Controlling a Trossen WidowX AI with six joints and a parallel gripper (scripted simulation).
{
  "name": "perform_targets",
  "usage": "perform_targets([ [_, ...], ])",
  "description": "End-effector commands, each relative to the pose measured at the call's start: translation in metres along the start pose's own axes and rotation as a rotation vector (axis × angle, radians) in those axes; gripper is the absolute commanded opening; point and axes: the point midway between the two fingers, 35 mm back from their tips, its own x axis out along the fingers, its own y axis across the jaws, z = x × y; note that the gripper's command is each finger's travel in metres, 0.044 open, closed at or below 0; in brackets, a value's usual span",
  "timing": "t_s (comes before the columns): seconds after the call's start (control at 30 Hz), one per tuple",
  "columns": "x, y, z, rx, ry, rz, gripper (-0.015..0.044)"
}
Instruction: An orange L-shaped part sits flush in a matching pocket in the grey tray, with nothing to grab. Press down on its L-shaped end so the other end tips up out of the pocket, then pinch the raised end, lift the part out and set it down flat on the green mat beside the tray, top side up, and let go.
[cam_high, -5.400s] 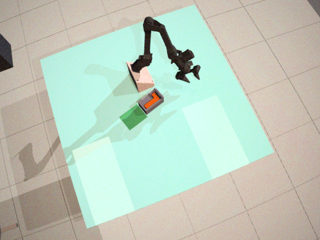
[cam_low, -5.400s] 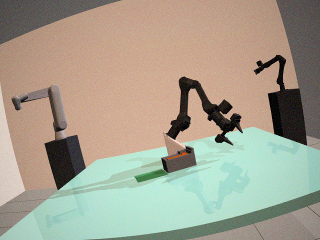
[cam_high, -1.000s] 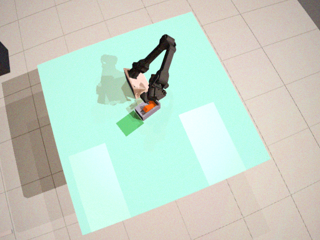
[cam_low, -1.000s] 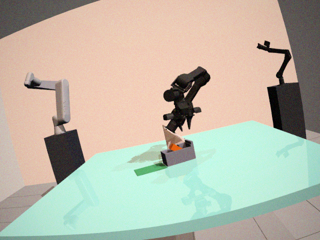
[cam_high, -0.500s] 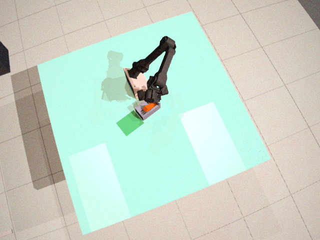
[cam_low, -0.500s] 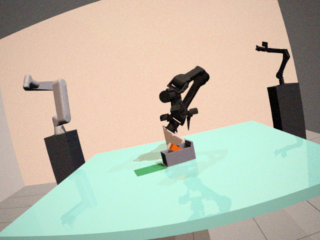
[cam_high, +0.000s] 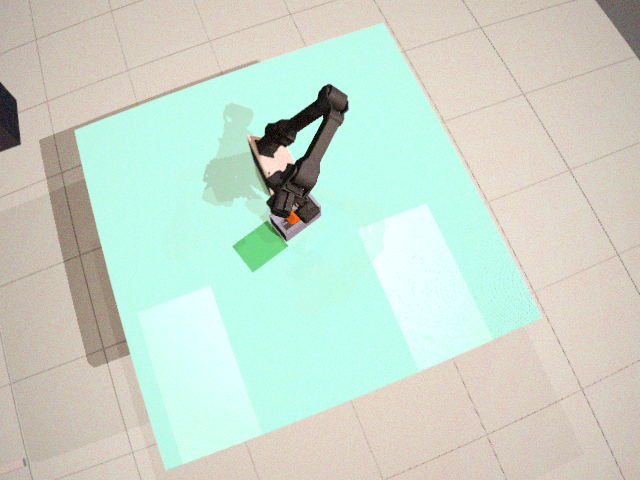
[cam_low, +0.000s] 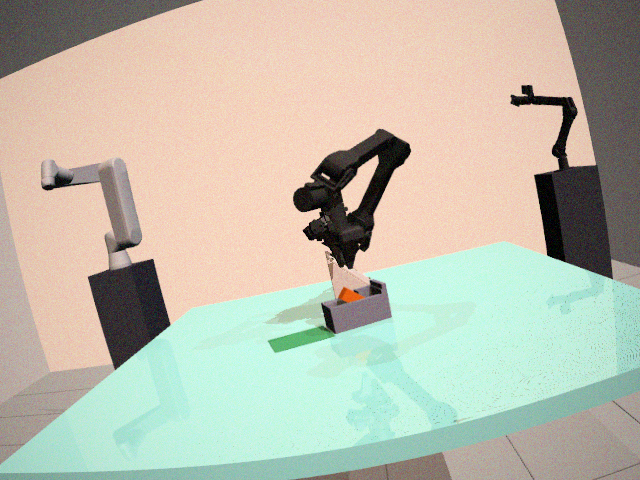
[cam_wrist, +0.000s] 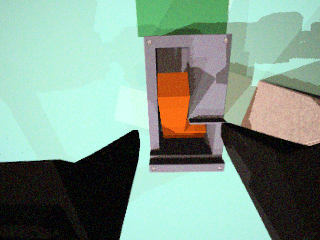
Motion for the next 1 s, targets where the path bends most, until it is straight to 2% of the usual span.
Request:
perform_targets([
  [0.0,0.000,0.001,0.004,0.071,-0.003,-0.004,0.0280],
  [0.27,0.030,0.001,0.004,0.071,-0.002,-0.003,0.0280],
  [0.97,0.059,0.001,0.005,0.071,-0.003,-0.003,0.0280],
])
